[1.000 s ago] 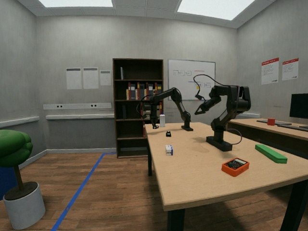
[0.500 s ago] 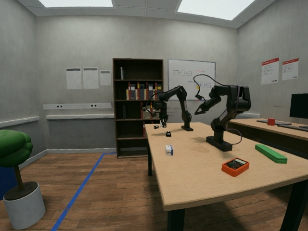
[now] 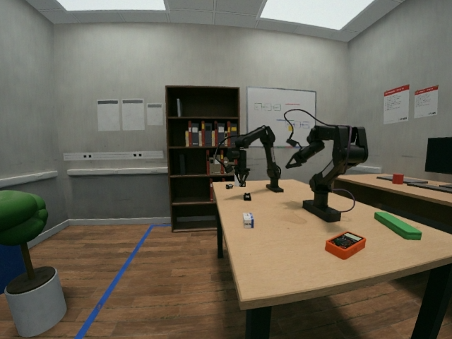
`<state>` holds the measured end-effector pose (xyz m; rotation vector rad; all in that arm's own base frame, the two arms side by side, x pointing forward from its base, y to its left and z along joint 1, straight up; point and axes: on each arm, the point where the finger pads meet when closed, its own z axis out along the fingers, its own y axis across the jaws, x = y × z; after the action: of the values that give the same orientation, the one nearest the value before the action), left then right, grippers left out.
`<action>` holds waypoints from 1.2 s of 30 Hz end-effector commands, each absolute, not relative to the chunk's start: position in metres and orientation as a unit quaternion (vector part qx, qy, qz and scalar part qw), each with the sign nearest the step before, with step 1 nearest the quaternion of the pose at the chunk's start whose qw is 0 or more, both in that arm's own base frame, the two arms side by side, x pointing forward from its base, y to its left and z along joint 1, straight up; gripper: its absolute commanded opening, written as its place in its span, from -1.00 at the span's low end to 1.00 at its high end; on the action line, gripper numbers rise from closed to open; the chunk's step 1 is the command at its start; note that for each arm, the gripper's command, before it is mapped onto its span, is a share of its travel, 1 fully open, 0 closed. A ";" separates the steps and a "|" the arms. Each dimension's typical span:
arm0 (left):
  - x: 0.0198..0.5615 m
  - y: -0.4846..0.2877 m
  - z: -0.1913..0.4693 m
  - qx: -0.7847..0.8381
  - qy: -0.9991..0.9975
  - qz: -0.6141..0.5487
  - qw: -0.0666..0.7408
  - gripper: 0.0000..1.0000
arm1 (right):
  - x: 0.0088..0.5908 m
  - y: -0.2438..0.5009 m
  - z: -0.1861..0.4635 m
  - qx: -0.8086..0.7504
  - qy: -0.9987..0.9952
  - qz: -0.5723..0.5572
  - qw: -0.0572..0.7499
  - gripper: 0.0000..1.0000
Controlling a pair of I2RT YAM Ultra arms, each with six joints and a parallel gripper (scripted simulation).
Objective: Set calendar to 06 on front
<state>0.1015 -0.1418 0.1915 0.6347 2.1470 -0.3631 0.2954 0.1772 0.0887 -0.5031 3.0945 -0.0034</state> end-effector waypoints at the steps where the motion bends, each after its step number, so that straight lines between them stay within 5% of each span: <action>1: 0.104 -0.142 0.201 0.247 0.854 -0.150 0.434 1.00 | 0.296 0.176 0.093 -0.277 0.961 0.008 0.015 -0.48; 22: 0.104 -0.142 0.201 0.247 0.854 -0.150 0.434 1.00 | 0.293 0.174 0.093 -0.628 0.778 0.008 0.003 -0.48; 36: 0.104 -0.142 0.201 0.247 0.854 -0.150 0.434 1.00 | 0.282 0.186 0.094 -0.628 0.778 0.006 0.017 -0.48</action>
<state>0.1015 -0.1418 0.1915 0.6347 2.1470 -0.3631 0.2943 0.1773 0.0880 -1.9786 2.4312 0.0003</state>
